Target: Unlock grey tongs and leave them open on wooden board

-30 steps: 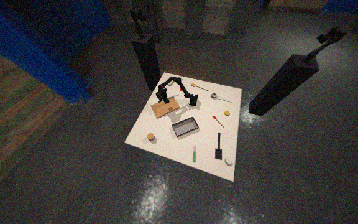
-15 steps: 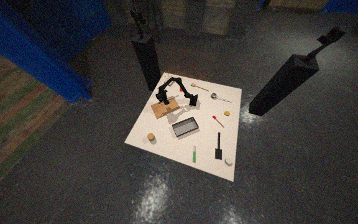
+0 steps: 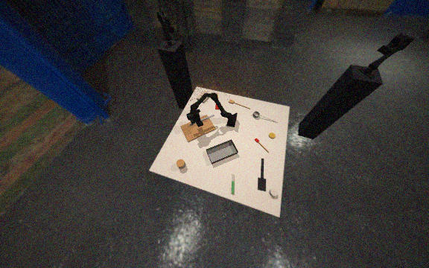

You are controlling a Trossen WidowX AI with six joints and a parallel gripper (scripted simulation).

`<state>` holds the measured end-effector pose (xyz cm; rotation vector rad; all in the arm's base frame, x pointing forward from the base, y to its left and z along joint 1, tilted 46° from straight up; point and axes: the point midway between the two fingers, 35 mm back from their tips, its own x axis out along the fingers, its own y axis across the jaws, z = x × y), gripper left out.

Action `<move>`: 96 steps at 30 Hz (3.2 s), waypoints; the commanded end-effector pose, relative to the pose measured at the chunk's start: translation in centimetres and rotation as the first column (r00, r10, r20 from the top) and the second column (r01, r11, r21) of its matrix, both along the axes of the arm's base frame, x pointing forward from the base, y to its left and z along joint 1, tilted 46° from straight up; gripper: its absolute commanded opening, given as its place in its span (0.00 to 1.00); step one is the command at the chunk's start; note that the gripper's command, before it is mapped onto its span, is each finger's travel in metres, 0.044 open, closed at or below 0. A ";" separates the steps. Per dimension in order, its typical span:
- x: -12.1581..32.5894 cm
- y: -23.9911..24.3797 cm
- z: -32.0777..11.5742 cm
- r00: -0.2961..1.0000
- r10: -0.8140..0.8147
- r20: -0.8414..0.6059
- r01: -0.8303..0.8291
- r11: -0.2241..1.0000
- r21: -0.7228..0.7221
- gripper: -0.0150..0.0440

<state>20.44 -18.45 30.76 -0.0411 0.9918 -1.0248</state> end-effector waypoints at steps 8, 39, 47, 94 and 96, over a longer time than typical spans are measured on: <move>0.1 -1.3 -1.2 1.000 0.003 -0.020 -0.003 1.000 0.004 0.00; -0.1 -2.8 -2.5 0.999 -0.005 -0.036 0.005 1.000 0.004 0.58; -0.1 -2.8 -2.5 0.999 -0.005 -0.036 0.005 1.000 0.004 0.93; 7.1 15.8 -0.2 0.971 0.230 0.070 -0.228 0.973 -0.030 1.00; 7.1 15.8 -0.2 0.971 0.230 0.070 -0.228 0.973 -0.030 1.00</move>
